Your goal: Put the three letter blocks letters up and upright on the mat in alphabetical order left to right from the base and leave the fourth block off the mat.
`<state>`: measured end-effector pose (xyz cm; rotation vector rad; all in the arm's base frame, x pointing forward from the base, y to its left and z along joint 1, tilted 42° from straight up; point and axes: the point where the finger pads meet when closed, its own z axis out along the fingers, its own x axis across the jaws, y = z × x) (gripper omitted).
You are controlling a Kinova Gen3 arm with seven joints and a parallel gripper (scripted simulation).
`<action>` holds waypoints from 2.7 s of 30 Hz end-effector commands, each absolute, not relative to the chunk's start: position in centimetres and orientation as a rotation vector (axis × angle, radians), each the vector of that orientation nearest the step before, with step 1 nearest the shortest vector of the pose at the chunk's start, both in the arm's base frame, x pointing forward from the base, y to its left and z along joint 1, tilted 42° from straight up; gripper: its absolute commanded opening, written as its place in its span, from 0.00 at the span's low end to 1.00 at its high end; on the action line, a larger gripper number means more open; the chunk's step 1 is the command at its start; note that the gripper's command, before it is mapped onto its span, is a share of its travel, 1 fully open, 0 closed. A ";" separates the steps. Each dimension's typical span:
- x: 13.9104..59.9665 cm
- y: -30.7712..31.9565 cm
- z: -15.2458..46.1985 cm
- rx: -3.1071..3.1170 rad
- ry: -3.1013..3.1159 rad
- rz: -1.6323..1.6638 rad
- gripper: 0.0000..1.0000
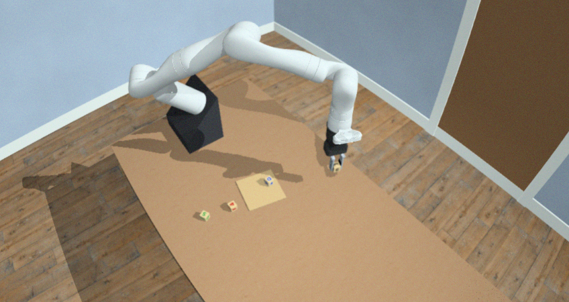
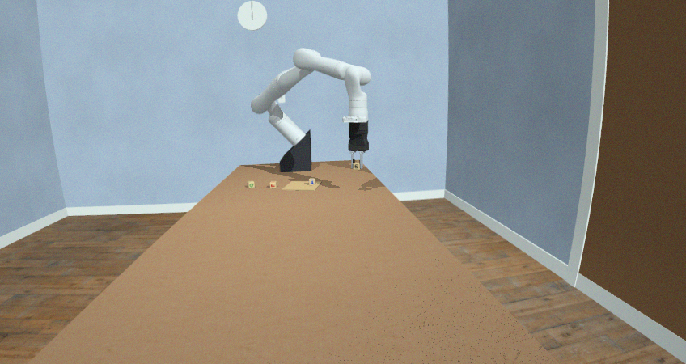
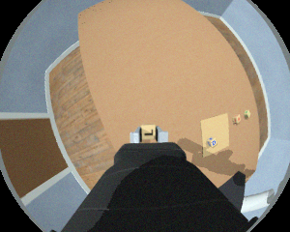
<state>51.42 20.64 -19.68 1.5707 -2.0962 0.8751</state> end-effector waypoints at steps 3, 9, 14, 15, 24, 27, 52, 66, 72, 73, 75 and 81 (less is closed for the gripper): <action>51.5 21.1 -19.3 1.568 -2.107 0.878 0.49; 51.5 21.1 -19.1 1.561 -2.116 0.883 0.49; 51.2 20.7 -18.9 1.542 -2.132 0.894 0.49; 51.2 20.6 -18.8 1.535 -2.141 0.899 0.49; 50.6 19.2 -16.8 1.415 -2.275 0.960 0.49; 50.5 19.0 -16.5 1.395 -2.295 0.969 0.49; 43.5 8.3 -7.4 0.606 -2.812 1.128 0.49; 39.9 4.3 -4.6 0.287 -2.916 1.145 0.49; 39.6 4.0 -4.3 0.238 -2.935 1.143 0.49; 39.6 4.0 -4.3 0.236 -2.935 1.142 0.49; 39.6 4.0 -4.2 0.234 -2.936 1.143 0.49; 39.6 4.0 -4.2 0.234 -2.936 1.143 0.49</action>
